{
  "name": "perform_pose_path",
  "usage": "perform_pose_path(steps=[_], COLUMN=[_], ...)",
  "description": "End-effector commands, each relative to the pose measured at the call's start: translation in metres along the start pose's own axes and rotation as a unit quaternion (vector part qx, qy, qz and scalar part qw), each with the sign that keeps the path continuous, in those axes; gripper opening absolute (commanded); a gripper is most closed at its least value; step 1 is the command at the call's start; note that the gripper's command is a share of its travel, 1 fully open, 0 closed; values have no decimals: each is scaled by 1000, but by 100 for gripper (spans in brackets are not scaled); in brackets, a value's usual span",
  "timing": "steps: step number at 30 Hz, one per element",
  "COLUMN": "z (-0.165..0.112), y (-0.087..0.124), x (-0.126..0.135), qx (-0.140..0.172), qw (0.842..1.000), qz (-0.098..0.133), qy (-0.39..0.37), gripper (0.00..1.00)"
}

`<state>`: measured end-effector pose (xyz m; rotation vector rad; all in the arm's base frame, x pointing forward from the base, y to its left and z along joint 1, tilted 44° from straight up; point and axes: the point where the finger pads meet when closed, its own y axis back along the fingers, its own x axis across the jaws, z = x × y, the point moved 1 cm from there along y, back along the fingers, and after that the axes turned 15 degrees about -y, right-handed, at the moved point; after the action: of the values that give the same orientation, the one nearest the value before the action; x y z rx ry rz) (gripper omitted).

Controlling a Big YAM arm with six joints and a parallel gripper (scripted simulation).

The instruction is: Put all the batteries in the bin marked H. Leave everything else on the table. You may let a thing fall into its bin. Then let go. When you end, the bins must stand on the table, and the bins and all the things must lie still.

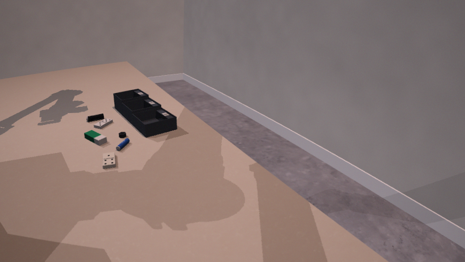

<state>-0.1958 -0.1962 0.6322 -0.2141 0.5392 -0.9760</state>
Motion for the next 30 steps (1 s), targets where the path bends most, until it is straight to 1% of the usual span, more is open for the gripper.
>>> perform_pose_path(steps=[1,17,18,30], z=[0,0,0,0], y=[-1,-1,0,0], x=[0,0,0,0], qx=[0,0,0,0], qw=[1000,1000,1000,1000], qz=[0,0,0,0], qy=[0,0,0,0], gripper=[100,100,9,9])
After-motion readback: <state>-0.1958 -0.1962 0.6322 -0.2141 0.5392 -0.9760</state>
